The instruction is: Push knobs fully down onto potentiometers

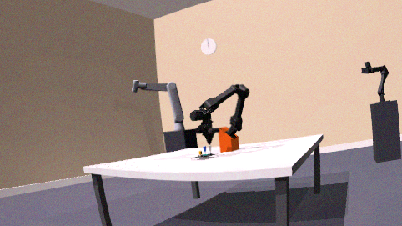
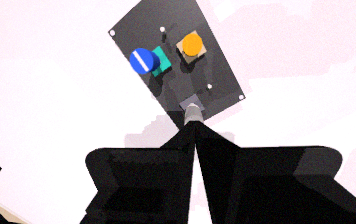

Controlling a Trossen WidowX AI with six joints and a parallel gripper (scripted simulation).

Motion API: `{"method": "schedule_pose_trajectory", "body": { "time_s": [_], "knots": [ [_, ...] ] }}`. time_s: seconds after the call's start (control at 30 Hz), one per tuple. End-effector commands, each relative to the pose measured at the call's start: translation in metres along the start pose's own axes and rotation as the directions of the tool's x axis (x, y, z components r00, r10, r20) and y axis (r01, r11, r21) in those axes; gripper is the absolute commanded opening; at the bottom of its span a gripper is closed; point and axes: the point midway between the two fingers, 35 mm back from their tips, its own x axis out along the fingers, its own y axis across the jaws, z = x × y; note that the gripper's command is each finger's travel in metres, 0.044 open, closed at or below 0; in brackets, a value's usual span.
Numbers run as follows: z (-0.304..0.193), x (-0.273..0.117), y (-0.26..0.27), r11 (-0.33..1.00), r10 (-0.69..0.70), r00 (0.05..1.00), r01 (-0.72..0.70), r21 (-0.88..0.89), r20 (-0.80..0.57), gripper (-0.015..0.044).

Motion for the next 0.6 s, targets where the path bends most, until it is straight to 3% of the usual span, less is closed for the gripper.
{"method": "schedule_pose_trajectory", "body": {
  "time_s": [0.0, 0.57],
  "knots": [
    [-0.0013, 0.0023, -0.0005, 1.000, 0.004, 1.000, -0.004, 0.006, -0.005, 0.0000],
    [-0.0013, 0.0068, -0.0004, 1.000, 0.004, 1.000, -0.004, 0.006, -0.005, 0.0000]
  ]
}}
